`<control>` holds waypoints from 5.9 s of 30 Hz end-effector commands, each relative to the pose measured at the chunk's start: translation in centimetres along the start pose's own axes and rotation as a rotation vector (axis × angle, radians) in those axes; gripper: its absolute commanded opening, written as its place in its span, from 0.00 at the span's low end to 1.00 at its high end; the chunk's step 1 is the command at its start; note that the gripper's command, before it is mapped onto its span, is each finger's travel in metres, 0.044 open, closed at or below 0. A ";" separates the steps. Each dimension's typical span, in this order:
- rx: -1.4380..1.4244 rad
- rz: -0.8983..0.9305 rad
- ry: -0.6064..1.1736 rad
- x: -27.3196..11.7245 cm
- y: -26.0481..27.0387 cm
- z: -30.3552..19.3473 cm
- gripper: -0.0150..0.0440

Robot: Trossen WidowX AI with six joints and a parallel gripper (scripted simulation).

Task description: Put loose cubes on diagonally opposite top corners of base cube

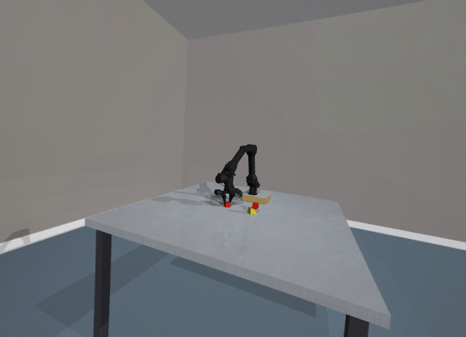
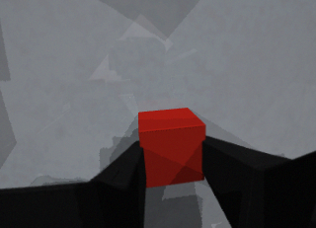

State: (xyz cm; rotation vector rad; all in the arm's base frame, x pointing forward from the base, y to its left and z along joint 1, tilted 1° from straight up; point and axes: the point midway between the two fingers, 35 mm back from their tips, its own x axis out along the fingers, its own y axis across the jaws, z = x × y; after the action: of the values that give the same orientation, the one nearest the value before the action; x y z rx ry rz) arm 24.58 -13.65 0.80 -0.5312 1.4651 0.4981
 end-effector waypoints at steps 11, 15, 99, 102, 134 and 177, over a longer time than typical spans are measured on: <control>0.005 0.004 0.001 -3.3 -0.5 0.2 0.43; 0.005 0.004 0.001 -4.5 -0.6 0.2 0.43; -0.764 0.007 -0.015 -10.5 10.0 14.5 0.43; -0.766 0.007 -0.013 -10.1 10.0 14.5 0.43; -0.769 0.006 -0.012 -5.4 10.1 14.6 0.43; -0.764 0.008 -0.015 -4.5 10.1 14.6 0.60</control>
State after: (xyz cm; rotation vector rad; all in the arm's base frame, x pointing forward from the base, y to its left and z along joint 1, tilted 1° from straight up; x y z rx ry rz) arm 29.69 3.25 5.49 -1.1192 1.2293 1.0748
